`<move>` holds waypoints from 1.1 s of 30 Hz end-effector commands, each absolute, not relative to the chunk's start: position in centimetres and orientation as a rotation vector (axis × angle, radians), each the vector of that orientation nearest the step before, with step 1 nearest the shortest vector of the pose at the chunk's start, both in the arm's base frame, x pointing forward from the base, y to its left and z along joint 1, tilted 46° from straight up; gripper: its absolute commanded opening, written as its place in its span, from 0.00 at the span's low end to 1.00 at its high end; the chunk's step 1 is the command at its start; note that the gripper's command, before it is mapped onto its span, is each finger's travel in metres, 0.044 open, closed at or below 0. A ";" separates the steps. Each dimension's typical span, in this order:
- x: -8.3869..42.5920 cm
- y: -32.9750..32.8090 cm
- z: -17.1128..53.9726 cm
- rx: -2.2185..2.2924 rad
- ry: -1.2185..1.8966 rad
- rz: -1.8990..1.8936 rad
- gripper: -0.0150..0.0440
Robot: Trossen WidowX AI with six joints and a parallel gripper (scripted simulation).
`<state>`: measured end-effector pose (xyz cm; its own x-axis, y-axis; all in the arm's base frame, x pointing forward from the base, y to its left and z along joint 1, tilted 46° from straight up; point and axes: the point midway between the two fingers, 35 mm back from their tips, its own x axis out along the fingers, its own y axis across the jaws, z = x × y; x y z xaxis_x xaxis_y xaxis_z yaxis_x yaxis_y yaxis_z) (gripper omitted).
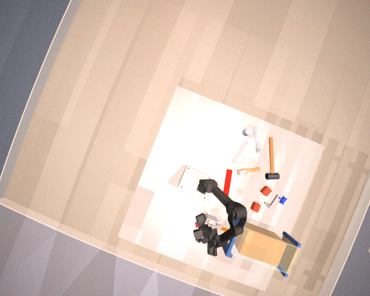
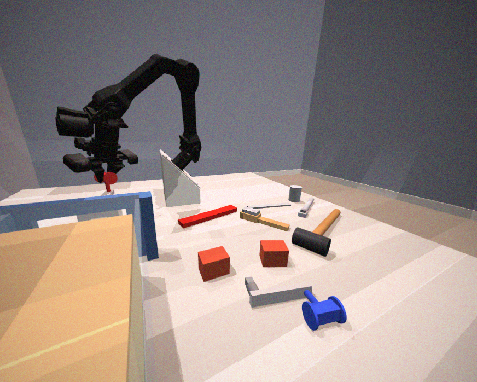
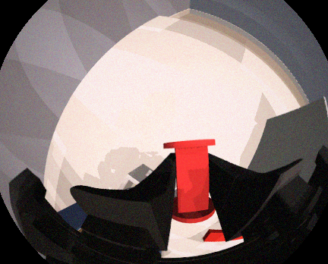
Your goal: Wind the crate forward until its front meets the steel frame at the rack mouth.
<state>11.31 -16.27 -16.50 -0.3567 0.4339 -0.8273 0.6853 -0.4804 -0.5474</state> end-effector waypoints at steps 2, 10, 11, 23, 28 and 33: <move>11.7 -17.4 -17.8 1.649 1.450 -1.935 0.25; 11.9 -18.0 -18.4 1.648 1.449 -1.934 0.25; 12.0 -18.1 -18.5 1.648 1.449 -1.934 0.25; 13.1 -19.7 -20.0 1.649 1.446 -1.934 0.25; 13.4 -20.0 -20.3 1.649 1.446 -1.934 0.25; 13.7 -20.3 -20.7 1.649 1.445 -1.934 0.25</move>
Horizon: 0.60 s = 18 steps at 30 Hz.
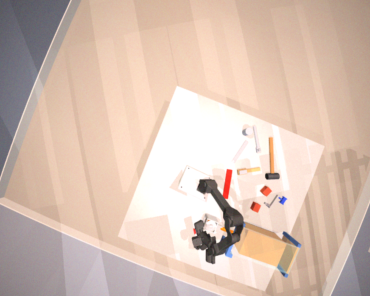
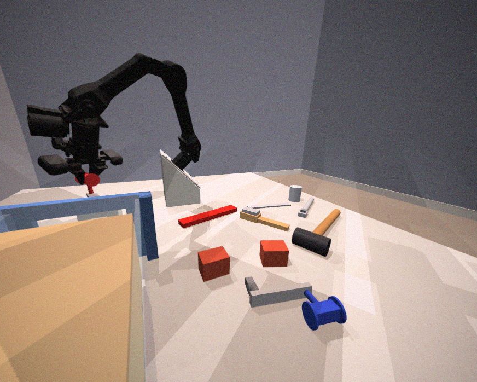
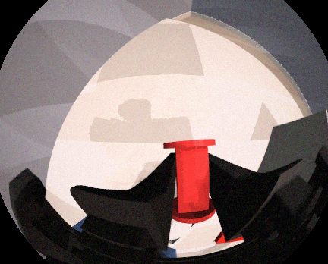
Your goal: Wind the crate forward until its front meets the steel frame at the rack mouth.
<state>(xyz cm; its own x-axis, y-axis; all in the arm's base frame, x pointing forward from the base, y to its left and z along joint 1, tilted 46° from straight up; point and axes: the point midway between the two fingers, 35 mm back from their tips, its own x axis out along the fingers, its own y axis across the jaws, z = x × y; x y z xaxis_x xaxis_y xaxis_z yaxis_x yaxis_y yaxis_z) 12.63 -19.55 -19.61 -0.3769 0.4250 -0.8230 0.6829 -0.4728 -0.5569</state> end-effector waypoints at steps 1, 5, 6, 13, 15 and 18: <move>13.8 -20.4 -20.7 1.649 1.445 -1.933 0.25; 14.1 -20.6 -21.0 1.649 1.445 -1.933 0.25; 14.2 -20.7 -21.0 1.649 1.445 -1.933 0.25; 14.7 -21.1 -21.4 1.649 1.444 -1.933 0.25; 14.9 -21.2 -21.5 1.649 1.444 -1.933 0.25; 15.2 -21.3 -21.7 1.649 1.444 -1.932 0.25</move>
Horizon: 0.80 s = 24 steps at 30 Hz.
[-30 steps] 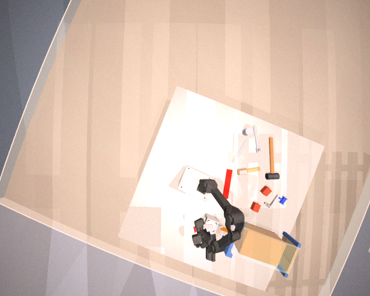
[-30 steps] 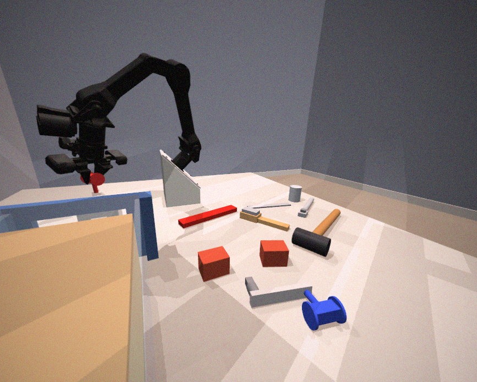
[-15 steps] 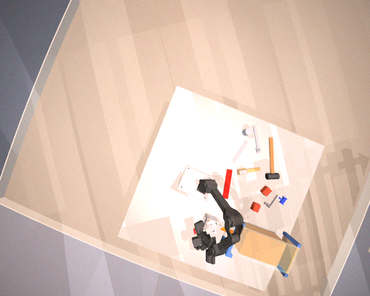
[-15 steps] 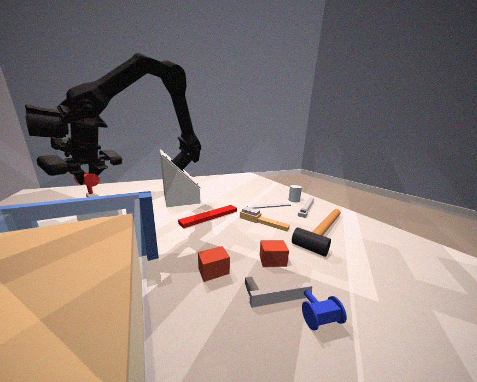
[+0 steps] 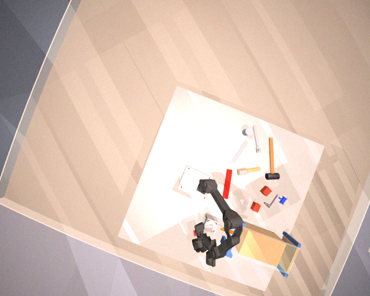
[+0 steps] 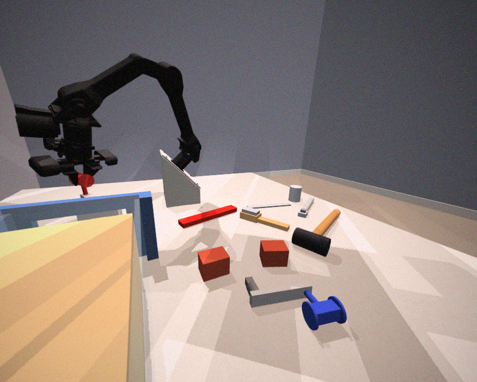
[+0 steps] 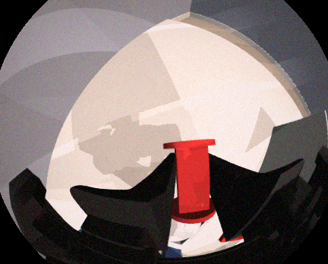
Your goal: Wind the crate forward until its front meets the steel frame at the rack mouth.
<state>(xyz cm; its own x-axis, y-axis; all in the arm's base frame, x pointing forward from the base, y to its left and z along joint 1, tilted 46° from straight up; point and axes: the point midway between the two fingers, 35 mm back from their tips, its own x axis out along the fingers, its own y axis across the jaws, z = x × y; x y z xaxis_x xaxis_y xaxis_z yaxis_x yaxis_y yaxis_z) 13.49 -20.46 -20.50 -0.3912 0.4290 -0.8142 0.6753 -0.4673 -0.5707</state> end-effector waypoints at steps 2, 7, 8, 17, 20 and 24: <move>15.4 -21.4 -21.8 1.649 1.444 -1.932 0.25; 15.8 -21.6 -22.0 1.650 1.444 -1.932 0.25; 15.8 -21.6 -22.0 1.650 1.444 -1.932 0.25; 16.5 -21.9 -22.3 1.650 1.443 -1.932 0.25; 16.8 -22.0 -22.5 1.650 1.443 -1.931 0.25; 17.2 -22.2 -22.6 1.650 1.443 -1.931 0.25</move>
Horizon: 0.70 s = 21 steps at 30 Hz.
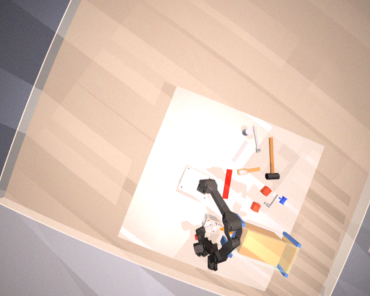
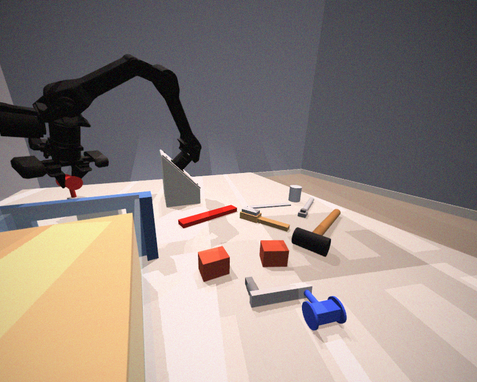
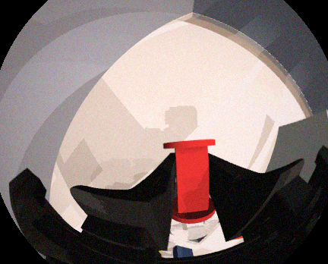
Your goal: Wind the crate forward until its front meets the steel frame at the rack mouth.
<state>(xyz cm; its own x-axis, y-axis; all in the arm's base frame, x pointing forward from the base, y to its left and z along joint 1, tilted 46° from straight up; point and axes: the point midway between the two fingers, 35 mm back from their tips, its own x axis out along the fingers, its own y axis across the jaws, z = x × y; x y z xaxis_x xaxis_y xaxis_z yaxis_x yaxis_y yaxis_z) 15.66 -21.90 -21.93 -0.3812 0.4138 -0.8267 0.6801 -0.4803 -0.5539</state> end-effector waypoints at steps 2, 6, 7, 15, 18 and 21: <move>17.4 -22.2 -22.7 1.650 1.443 -1.931 0.25; 17.8 -22.3 -22.8 1.651 1.443 -1.930 0.25; 17.9 -22.4 -22.8 1.651 1.443 -1.930 0.25; 18.8 -22.5 -23.1 1.651 1.443 -1.930 0.25; 19.1 -22.6 -23.1 1.651 1.443 -1.929 0.25; 19.4 -22.6 -23.2 1.651 1.443 -1.929 0.25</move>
